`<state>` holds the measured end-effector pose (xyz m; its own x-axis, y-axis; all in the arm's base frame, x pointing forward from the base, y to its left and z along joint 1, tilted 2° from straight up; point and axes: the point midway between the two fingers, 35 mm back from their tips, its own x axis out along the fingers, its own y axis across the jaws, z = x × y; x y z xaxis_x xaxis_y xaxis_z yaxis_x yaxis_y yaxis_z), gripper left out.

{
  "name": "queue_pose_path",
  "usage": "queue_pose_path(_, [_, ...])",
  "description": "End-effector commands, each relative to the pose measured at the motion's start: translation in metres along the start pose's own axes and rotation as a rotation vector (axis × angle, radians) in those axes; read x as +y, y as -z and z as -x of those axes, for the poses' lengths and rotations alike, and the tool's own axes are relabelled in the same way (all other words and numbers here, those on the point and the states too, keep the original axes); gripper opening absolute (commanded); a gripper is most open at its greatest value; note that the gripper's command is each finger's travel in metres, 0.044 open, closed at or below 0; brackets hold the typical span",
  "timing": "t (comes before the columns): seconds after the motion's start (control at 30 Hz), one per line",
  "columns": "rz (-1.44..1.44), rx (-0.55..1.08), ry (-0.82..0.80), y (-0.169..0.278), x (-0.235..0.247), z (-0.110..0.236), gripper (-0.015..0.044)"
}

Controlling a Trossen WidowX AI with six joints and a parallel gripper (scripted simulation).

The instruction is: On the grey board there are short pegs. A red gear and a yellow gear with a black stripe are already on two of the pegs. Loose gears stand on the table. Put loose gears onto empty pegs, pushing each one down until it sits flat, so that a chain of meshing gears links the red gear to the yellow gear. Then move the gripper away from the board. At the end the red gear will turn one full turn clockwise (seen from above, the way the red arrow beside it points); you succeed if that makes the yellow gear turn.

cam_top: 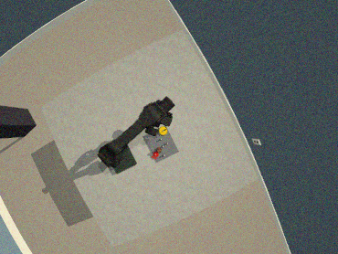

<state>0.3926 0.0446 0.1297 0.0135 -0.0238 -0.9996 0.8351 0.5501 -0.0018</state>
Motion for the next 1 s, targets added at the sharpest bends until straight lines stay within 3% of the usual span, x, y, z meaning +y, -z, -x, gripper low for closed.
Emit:
queue_pose_path(0.0, [0.002,-0.003,-0.005,-0.001,0.0,0.011,0.0])
queue_pose_path(0.53, [-0.003,0.001,-0.003,0.001,-0.006,0.041,0.0])
queue_pose_path(0.97, [-0.002,0.003,-0.006,-0.015,-0.02,0.033,0.0])
